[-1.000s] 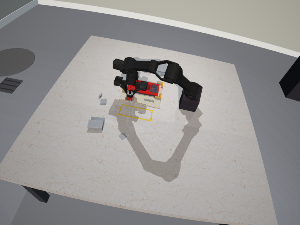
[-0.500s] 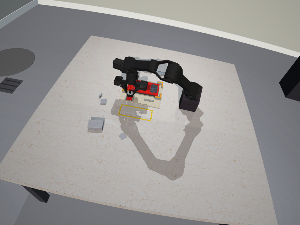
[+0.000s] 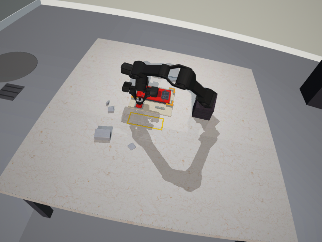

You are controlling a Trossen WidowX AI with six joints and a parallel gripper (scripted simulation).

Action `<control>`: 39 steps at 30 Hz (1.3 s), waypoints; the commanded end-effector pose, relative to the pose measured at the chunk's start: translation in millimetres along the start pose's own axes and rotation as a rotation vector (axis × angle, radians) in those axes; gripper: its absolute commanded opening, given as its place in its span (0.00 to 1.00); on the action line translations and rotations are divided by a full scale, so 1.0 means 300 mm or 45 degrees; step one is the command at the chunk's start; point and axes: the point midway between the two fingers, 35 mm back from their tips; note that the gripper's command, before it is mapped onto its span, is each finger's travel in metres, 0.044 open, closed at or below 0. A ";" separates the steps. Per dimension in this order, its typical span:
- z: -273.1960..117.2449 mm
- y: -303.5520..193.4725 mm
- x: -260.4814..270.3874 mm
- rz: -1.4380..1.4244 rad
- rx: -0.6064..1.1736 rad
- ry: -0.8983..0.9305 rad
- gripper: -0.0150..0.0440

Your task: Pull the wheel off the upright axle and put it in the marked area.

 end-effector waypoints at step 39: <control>-0.058 0.005 -0.002 0.007 -0.001 0.005 0.25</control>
Point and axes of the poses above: the point midway between the two fingers, 35 mm back from their tips, its own z axis out along the fingers, its own x axis across the jaws, y = z × x, and after that the axes turned 7 degrees about -z, right-handed
